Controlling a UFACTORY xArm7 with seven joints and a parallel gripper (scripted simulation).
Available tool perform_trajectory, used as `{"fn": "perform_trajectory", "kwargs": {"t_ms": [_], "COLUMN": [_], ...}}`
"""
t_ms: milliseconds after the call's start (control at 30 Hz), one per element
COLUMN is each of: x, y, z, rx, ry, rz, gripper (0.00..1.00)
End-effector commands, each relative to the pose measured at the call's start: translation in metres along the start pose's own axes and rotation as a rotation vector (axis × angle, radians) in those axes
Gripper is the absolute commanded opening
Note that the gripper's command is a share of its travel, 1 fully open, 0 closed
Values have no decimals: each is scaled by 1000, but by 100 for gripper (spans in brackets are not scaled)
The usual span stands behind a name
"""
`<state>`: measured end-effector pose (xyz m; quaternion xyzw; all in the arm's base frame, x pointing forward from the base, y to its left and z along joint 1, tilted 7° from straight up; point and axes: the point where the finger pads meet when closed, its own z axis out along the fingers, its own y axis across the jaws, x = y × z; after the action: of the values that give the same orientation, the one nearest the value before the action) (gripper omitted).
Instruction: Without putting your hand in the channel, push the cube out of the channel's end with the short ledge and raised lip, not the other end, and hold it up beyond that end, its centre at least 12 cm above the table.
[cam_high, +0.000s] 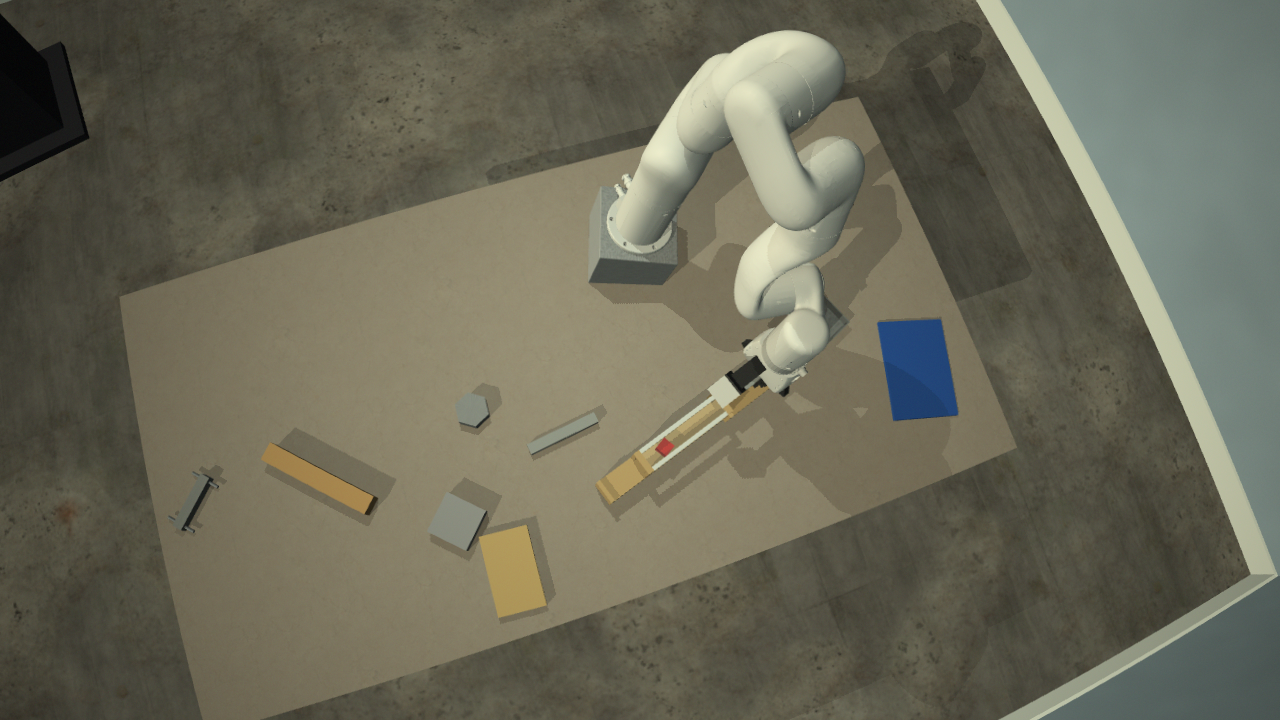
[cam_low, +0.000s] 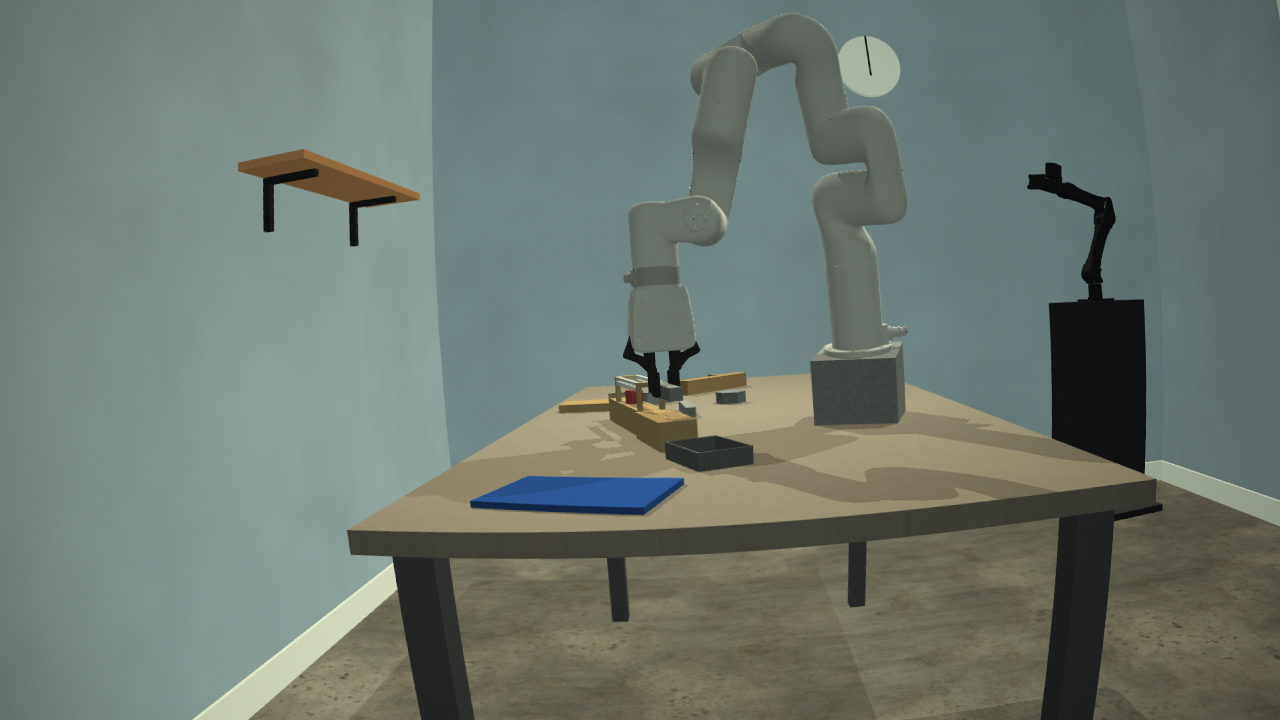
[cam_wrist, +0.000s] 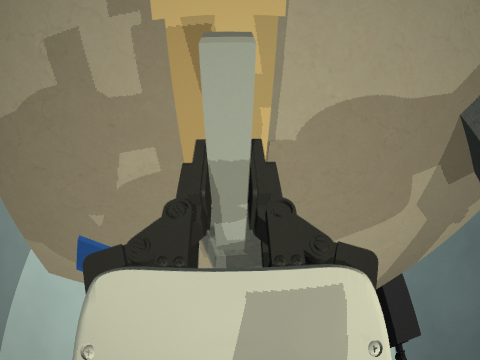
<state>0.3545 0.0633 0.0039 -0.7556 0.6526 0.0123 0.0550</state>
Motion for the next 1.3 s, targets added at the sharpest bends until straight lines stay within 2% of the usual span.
{"fn": "perform_trajectory", "kwargs": {"t_ms": [0, 500, 1267], "x": [0, 0, 3], "y": [-3, -3, -3], "z": [3, 26, 27], "rx": [11, 11, 11], "ry": [-13, -13, -13], "rz": [0, 0, 0], "gripper": [0, 0, 0]}}
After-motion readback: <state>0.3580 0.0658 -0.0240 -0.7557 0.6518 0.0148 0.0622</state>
